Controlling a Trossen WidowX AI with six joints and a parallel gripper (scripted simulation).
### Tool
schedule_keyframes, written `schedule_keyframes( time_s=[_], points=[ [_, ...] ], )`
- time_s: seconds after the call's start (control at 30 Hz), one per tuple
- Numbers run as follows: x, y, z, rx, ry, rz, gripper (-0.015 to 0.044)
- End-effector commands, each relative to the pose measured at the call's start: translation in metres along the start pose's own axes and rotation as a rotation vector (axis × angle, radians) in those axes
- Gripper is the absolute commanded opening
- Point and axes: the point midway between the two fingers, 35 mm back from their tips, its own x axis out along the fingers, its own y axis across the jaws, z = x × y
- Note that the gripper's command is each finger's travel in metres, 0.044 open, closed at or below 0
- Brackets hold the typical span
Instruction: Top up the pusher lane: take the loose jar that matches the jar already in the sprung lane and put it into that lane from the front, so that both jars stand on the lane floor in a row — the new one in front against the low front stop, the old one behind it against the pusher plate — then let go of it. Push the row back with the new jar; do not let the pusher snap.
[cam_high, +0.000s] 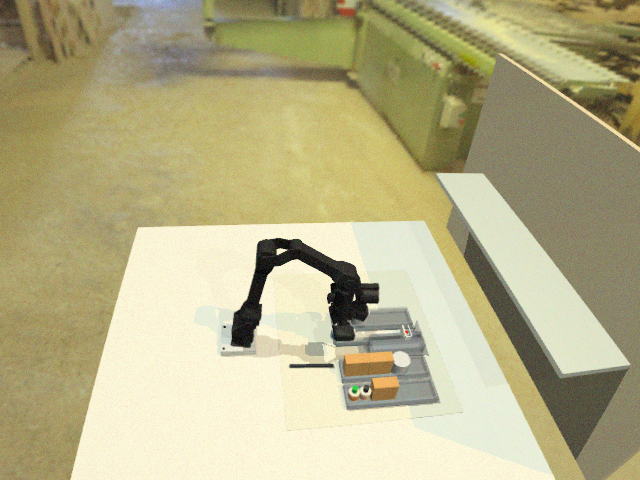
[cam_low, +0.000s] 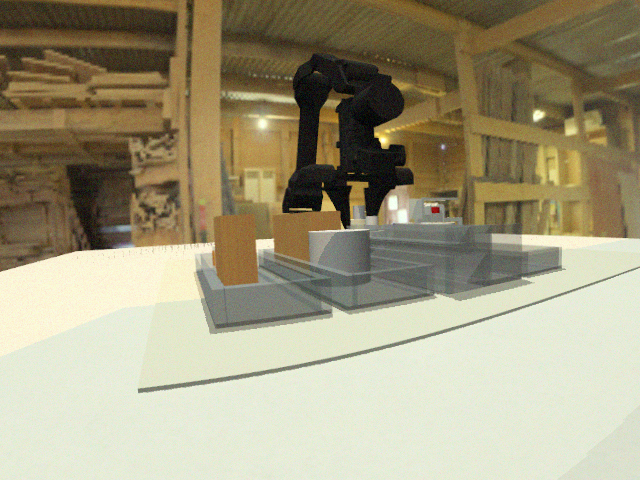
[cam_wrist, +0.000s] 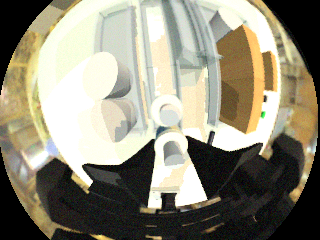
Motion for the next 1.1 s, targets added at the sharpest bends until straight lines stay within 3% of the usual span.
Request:
schedule_keyframes(
  time_s=[0.0,1.07],
  points=[
    [-0.005,0.0,0.009,0.001,-0.031,0.001,0.0],
    [-0.008,0.0,0.02,0.001,-0.031,0.001,0.0]
  ],
)
